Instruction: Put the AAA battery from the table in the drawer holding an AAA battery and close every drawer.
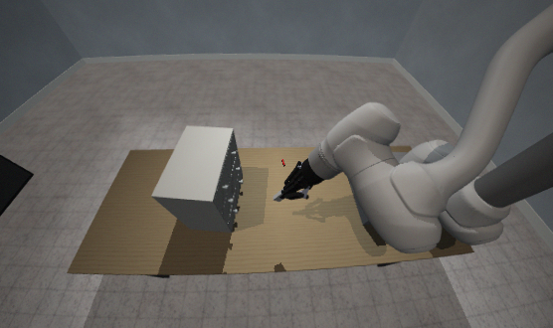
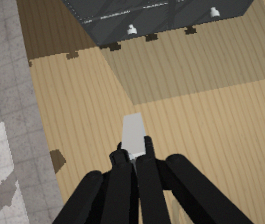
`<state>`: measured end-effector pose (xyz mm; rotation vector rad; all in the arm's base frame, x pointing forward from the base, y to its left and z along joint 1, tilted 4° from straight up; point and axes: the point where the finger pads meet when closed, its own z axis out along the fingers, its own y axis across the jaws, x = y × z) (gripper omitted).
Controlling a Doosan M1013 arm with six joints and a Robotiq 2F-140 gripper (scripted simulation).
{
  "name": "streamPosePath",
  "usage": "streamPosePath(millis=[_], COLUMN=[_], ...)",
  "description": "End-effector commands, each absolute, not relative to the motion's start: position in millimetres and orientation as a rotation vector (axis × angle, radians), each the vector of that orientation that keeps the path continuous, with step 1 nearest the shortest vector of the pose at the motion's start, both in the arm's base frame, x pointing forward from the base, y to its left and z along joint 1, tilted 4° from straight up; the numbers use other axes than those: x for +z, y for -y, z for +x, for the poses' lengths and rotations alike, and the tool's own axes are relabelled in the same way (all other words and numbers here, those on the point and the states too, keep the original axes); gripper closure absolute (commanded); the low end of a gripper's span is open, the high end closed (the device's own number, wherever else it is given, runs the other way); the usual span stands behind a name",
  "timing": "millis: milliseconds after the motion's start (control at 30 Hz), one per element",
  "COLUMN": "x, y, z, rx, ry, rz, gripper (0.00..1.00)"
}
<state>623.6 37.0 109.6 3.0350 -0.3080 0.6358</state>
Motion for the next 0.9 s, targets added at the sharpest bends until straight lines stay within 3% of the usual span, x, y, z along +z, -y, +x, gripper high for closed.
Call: streamPosePath(millis=[0, 867], x=[95.0, 66.0], y=[-29.8, -23.6], z=[634.8, 659.8], rx=[0.853, 1.307], ry=[0.324, 0.298], rz=[2.930, 2.723], gripper=[1.00, 1.00])
